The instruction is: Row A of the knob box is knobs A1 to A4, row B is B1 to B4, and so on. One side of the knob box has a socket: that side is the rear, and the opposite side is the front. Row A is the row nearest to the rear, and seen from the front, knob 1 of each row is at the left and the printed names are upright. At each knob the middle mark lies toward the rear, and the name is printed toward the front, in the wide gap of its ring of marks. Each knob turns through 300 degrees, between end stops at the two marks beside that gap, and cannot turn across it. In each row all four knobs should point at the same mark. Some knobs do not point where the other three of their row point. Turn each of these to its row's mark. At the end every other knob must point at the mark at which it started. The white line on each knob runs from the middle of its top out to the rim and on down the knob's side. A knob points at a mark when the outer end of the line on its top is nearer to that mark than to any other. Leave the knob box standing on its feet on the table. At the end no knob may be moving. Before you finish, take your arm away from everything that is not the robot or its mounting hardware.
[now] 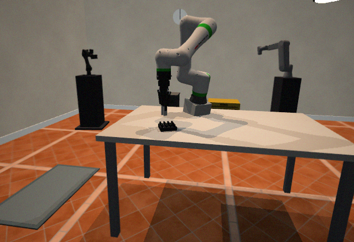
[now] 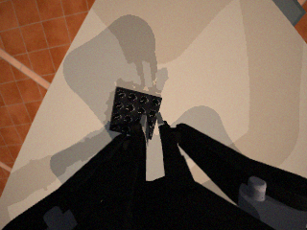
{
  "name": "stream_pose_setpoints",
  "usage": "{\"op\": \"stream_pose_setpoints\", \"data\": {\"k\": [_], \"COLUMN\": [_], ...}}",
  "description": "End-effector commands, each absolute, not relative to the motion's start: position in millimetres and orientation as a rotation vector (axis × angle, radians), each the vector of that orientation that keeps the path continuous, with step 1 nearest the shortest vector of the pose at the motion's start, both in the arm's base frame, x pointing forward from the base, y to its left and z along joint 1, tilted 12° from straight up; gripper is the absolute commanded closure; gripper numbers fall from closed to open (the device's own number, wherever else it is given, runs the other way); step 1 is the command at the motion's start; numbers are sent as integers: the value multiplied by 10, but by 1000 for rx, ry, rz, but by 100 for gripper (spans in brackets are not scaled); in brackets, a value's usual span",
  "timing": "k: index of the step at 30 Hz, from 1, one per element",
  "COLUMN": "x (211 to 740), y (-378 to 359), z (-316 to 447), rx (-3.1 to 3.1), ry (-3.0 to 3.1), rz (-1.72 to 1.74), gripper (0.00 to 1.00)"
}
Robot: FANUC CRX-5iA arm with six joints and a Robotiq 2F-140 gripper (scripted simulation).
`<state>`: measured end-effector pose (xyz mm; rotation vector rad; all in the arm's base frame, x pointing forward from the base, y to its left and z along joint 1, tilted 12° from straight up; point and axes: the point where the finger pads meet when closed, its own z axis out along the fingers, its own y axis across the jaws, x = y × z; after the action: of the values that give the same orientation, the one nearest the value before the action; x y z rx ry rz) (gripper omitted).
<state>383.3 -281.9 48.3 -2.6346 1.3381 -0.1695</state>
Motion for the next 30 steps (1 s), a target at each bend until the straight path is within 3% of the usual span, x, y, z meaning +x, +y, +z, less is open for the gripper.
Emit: {"op": "stream_pose_setpoints", "data": {"k": [1,13,30], "x": [3830,3823,3823], "y": [-2822,-2825,-2825], "z": [502,537,538], "rx": [-2526,-2264,-2257], "ry": [1542,1890,1898], "rz": [-147,-106,-105], "gripper": [88,88,88]}}
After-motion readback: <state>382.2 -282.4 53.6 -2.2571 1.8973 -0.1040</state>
